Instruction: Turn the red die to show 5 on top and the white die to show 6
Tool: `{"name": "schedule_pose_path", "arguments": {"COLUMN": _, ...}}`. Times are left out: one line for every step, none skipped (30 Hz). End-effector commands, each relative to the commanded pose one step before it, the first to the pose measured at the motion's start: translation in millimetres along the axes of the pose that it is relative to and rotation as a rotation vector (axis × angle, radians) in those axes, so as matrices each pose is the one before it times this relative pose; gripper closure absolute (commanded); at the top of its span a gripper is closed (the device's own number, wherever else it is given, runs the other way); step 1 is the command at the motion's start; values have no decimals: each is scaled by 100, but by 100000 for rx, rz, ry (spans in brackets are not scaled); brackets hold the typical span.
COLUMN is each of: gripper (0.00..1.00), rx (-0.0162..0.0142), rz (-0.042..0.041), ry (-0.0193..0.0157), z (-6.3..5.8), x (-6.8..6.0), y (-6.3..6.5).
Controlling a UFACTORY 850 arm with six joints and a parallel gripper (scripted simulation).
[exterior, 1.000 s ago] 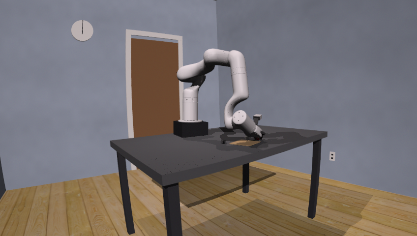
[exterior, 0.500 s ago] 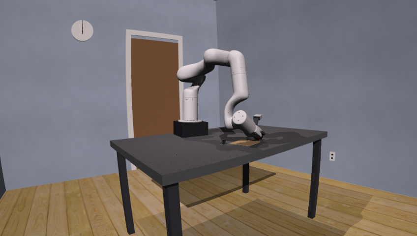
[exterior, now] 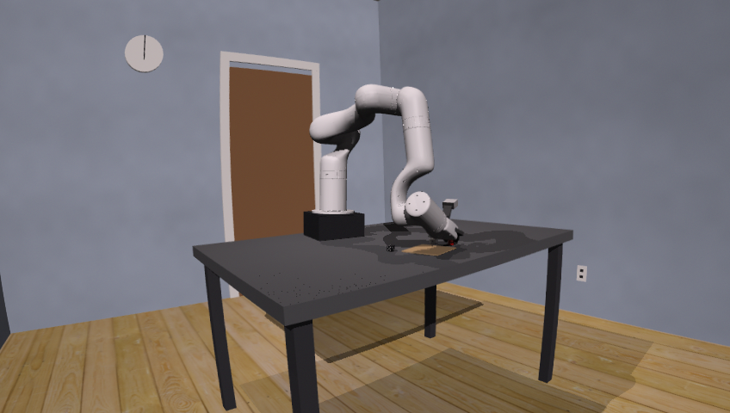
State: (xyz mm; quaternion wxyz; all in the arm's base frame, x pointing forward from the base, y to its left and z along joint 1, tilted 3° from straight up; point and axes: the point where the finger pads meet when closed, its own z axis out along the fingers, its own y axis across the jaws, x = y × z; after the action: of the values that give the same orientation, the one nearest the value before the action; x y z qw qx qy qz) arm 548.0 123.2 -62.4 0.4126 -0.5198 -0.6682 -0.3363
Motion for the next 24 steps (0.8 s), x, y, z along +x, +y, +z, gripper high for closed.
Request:
{"name": "schedule_pose_path", "arguments": {"gripper": 64, "rx": -29, "rz": -137, "ry": -2, "z": -777, "x": 59, "y": 67}}
{"name": "schedule_pose_path", "arguments": {"gripper": 64, "rx": 0, "rz": 0, "ry": 0, "z": -375, "x": 0, "y": 0}}
{"name": "schedule_pose_path", "arguments": {"gripper": 64, "rx": 0, "rz": 0, "ry": 0, "z": -387, "x": 0, "y": 0}}
{"name": "schedule_pose_path", "arguments": {"gripper": 64, "rx": 0, "rz": 0, "ry": 0, "z": -389, "x": 0, "y": 0}}
{"name": "schedule_pose_path", "arguments": {"gripper": 64, "rx": 0, "rz": 0, "ry": 0, "z": -380, "x": 0, "y": 0}}
{"name": "schedule_pose_path", "arguments": {"gripper": 64, "rx": 0, "rz": 0, "ry": 0, "z": -361, "x": 0, "y": 0}}
{"name": "schedule_pose_path", "arguments": {"gripper": 64, "rx": 0, "rz": 0, "ry": 0, "z": -332, "x": 0, "y": 0}}
{"name": "schedule_pose_path", "arguments": {"gripper": 64, "rx": 0, "rz": 0, "ry": 0, "z": -294, "x": 0, "y": 0}}
{"name": "schedule_pose_path", "arguments": {"gripper": 64, "rx": 0, "rz": 0, "ry": 0, "z": -249, "x": 0, "y": 0}}
{"name": "schedule_pose_path", "arguments": {"gripper": 64, "rx": 0, "rz": 0, "ry": 0, "z": -200, "x": 0, "y": 0}}
{"name": "schedule_pose_path", "arguments": {"gripper": 64, "rx": 0, "rz": 0, "ry": 0, "z": -149, "x": 0, "y": 0}}
{"name": "schedule_pose_path", "arguments": {"gripper": 64, "rx": 0, "rz": 0, "ry": 0, "z": -100, "x": 0, "y": 0}}
{"name": "schedule_pose_path", "arguments": {"gripper": 64, "rx": 0, "rz": 0, "ry": 0, "z": -56, "x": 0, "y": 0}}
{"name": "schedule_pose_path", "arguments": {"gripper": 64, "rx": 0, "rz": 0, "ry": 0, "z": -23, "x": 0, "y": 0}}
{"name": "schedule_pose_path", "arguments": {"gripper": 64, "rx": 0, "rz": 0, "ry": 0, "z": -3, "x": 0, "y": 0}}
{"name": "schedule_pose_path", "arguments": {"gripper": 64, "rx": 0, "rz": 0, "ry": 0, "z": 0, "x": 0, "y": 0}}
{"name": "schedule_pose_path", "arguments": {"gripper": 64, "rx": 0, "rz": 0, "ry": 0, "z": 0, "x": 0, "y": 0}}
{"name": "schedule_pose_path", "arguments": {"gripper": 64, "rx": 0, "rz": 0, "ry": 0, "z": -2, "x": 4, "y": 0}}
{"name": "schedule_pose_path", "arguments": {"gripper": 64, "rx": 0, "rz": 0, "ry": 0, "z": -12, "x": 23, "y": 0}}
{"name": "schedule_pose_path", "arguments": {"gripper": 64, "rx": 0, "rz": 0, "ry": 0, "z": -30, "x": 57, "y": 0}}
{"name": "schedule_pose_path", "arguments": {"gripper": 64, "rx": 0, "rz": 0, "ry": 0, "z": -54, "x": 100, "y": 0}}
{"name": "schedule_pose_path", "arguments": {"gripper": 64, "rx": 0, "rz": 0, "ry": 0, "z": -80, "x": 150, "y": 0}}
{"name": "schedule_pose_path", "arguments": {"gripper": 64, "rx": 0, "rz": 0, "ry": 0, "z": -107, "x": 202, "y": 0}}
{"name": "schedule_pose_path", "arguments": {"gripper": 64, "rx": 0, "rz": 0, "ry": 0, "z": -134, "x": 253, "y": 0}}
